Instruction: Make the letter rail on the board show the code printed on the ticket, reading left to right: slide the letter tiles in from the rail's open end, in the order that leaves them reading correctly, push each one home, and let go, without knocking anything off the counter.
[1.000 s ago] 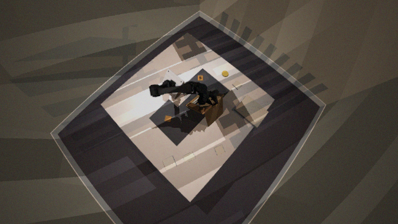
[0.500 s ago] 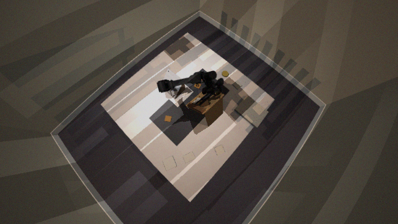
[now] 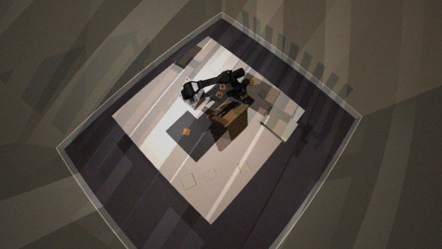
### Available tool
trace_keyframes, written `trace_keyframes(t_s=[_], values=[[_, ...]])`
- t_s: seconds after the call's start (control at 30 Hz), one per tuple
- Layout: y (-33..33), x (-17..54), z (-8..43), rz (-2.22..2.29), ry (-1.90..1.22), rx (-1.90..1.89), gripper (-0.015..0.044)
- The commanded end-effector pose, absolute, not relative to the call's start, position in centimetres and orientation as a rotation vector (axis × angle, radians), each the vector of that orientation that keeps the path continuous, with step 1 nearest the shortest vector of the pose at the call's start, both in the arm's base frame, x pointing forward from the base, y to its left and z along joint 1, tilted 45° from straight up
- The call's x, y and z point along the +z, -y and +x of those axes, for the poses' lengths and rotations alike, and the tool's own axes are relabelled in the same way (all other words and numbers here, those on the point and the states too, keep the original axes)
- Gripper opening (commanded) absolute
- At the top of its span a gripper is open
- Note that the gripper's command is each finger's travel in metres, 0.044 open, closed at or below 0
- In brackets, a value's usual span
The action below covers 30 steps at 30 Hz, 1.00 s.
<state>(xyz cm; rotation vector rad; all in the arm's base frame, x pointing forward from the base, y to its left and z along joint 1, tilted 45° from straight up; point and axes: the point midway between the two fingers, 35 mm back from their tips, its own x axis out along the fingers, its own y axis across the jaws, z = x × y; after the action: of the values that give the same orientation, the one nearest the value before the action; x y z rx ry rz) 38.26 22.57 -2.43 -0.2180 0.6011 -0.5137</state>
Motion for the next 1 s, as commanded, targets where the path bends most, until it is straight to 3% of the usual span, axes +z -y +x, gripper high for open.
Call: trace_keyframes(t_s=[0.0, 0.53, 0.97], values=[[-23.2, -4.0, 37.4, -0.298, -0.606, -0.501, 0.0000], [-23.9, -11.3, 32.4, -0.668, -0.622, -0.446, 0.0000], [-21.4, -13.0, 35.7, -0.668, -0.620, -0.446, 0.0000]])
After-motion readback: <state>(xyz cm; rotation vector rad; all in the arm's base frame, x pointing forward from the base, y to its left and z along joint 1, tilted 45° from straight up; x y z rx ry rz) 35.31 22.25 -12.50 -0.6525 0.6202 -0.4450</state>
